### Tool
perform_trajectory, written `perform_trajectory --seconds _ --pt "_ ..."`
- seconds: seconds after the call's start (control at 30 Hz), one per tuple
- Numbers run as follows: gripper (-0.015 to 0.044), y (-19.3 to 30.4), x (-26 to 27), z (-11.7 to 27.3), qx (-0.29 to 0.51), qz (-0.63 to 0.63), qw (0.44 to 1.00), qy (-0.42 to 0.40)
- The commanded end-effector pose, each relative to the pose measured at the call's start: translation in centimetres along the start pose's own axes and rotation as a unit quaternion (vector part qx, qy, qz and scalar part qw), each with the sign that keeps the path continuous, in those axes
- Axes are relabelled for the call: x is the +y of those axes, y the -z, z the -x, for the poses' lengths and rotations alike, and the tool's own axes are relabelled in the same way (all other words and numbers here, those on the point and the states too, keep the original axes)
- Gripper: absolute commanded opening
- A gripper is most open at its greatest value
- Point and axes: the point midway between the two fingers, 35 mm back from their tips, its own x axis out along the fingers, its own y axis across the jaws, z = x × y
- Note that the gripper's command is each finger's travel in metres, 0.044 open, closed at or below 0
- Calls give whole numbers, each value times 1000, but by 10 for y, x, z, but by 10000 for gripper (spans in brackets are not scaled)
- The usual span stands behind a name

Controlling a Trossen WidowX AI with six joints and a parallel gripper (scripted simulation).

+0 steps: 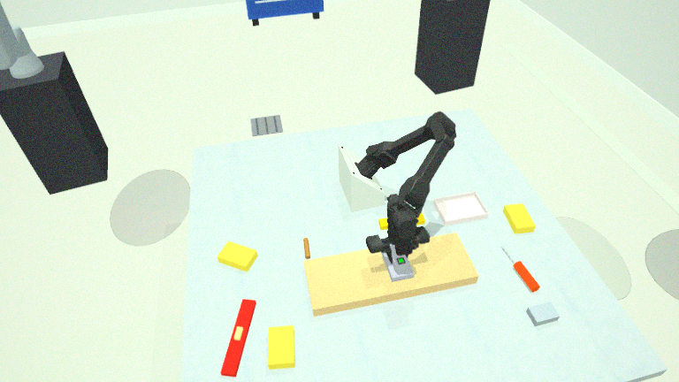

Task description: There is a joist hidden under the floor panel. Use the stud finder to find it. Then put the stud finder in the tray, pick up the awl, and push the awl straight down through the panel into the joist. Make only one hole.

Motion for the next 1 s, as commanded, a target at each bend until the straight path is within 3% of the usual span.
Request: perform_trajectory --seconds 0.0,0.97 --pt "0 0 -14 0 1 0 1000 1" --pt "0 0 -107 1 0 1 1000 3"
